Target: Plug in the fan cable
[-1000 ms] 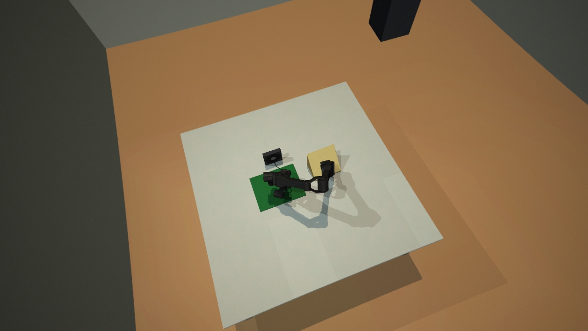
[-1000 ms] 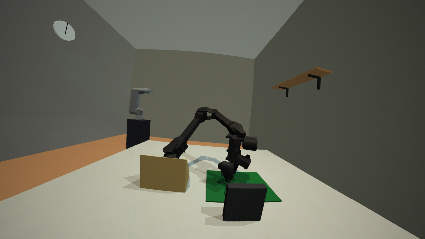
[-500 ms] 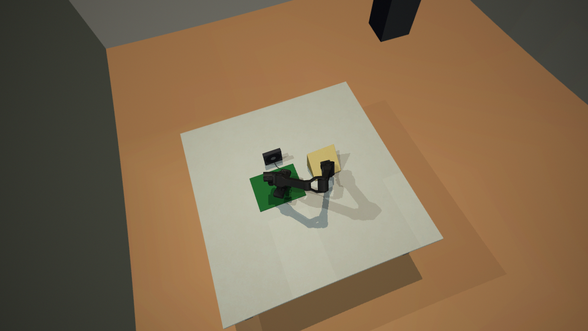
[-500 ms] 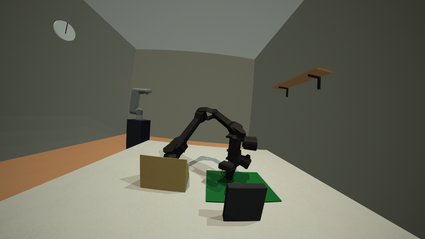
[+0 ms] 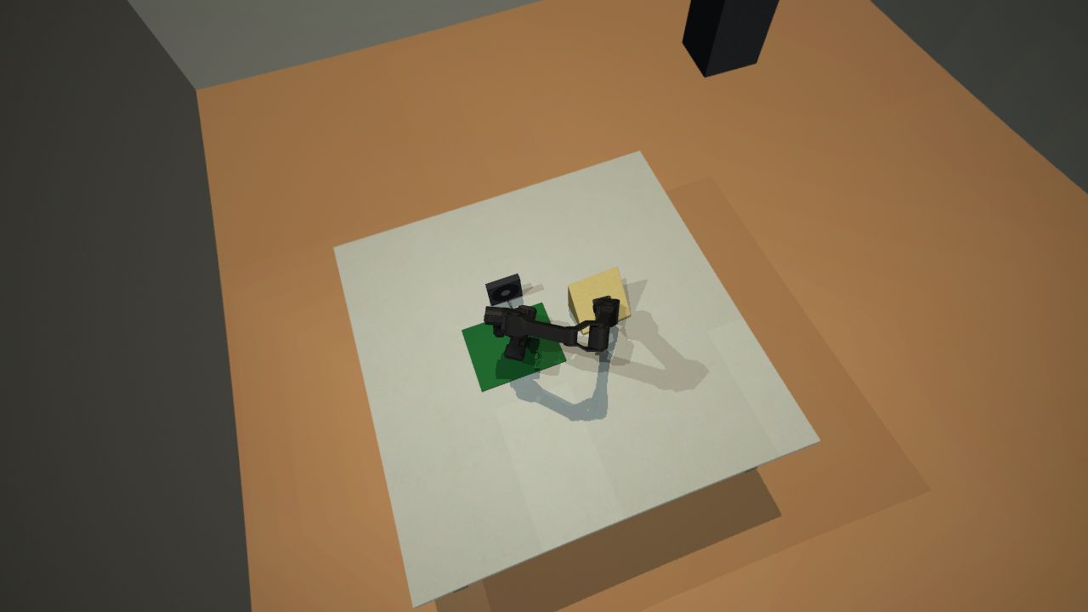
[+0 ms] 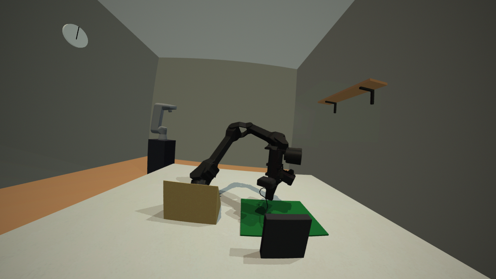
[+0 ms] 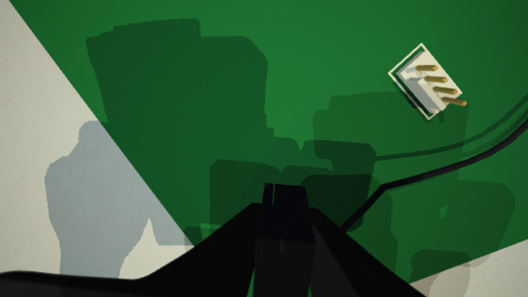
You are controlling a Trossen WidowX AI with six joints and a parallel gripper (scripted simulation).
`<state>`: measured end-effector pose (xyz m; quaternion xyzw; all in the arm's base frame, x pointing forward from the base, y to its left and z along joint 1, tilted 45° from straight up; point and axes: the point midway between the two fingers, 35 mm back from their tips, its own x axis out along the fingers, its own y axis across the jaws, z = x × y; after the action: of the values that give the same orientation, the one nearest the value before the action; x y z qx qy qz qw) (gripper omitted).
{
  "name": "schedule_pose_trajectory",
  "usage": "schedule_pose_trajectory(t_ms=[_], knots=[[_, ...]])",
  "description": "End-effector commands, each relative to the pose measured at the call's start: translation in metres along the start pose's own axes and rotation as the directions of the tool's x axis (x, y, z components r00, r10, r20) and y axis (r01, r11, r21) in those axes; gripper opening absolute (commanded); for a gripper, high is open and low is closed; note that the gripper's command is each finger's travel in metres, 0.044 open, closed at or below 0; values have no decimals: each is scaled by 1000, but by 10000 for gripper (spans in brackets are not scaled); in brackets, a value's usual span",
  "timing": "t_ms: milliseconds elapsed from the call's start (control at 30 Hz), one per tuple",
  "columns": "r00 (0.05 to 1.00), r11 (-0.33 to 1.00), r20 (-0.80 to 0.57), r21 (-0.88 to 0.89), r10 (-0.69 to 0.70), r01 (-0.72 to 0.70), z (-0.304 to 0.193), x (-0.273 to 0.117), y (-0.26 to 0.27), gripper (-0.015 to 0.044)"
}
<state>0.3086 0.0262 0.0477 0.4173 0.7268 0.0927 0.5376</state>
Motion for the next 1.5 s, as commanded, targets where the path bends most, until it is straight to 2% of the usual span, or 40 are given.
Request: schedule_pose_trajectory(t_ms=[0, 333, 733, 1467], knots=[[1000, 996, 0, -87, -7, 7, 7, -1, -8, 0], [1000, 909, 2, -417, -9, 9, 30, -2, -35, 0], [1000, 669, 1, -744, -9, 7, 53, -1, -71, 0], [1000, 646, 1, -763, -8, 7, 58, -2, -70, 0]])
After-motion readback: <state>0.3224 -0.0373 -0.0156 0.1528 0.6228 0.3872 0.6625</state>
